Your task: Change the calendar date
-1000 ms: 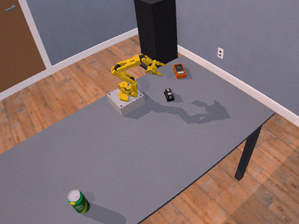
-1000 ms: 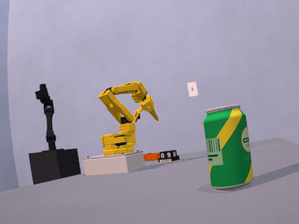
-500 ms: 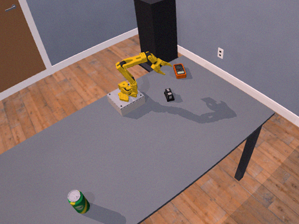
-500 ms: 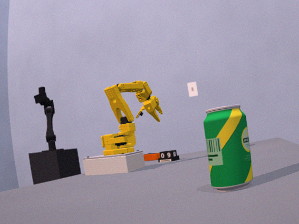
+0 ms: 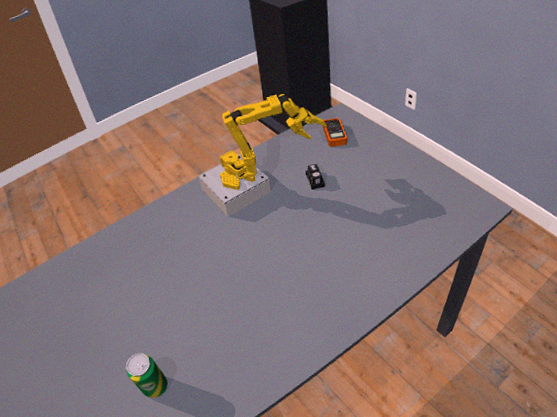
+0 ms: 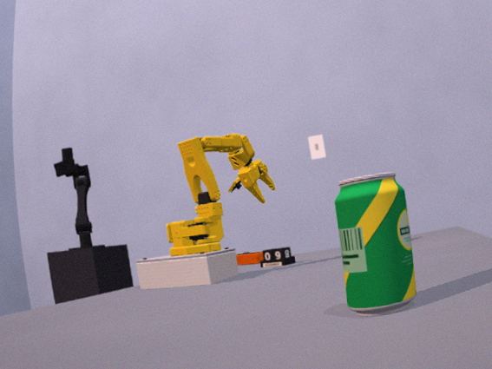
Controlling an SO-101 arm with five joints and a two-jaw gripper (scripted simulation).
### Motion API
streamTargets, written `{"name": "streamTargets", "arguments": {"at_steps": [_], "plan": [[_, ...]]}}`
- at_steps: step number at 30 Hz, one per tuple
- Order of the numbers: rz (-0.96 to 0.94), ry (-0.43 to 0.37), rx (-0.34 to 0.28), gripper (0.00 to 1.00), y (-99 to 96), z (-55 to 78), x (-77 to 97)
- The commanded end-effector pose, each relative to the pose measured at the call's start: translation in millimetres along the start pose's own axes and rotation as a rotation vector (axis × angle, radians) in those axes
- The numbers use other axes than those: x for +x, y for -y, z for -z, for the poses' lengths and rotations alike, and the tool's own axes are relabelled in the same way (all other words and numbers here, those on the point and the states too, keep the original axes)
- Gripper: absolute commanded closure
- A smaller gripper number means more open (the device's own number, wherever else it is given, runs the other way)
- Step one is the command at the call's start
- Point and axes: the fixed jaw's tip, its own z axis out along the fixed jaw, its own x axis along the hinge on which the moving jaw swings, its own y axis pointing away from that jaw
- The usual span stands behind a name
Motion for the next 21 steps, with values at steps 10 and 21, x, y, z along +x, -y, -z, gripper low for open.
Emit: {"name": "streamTargets", "arguments": {"at_steps": [10, 21], "plan": [[-0.047, 0.006, -0.018, 0.65, 1.8, -1.6, -3.5], [-0.047, 0.001, -0.123, 0.65, -10.8, -18.7, -3.3]]}}
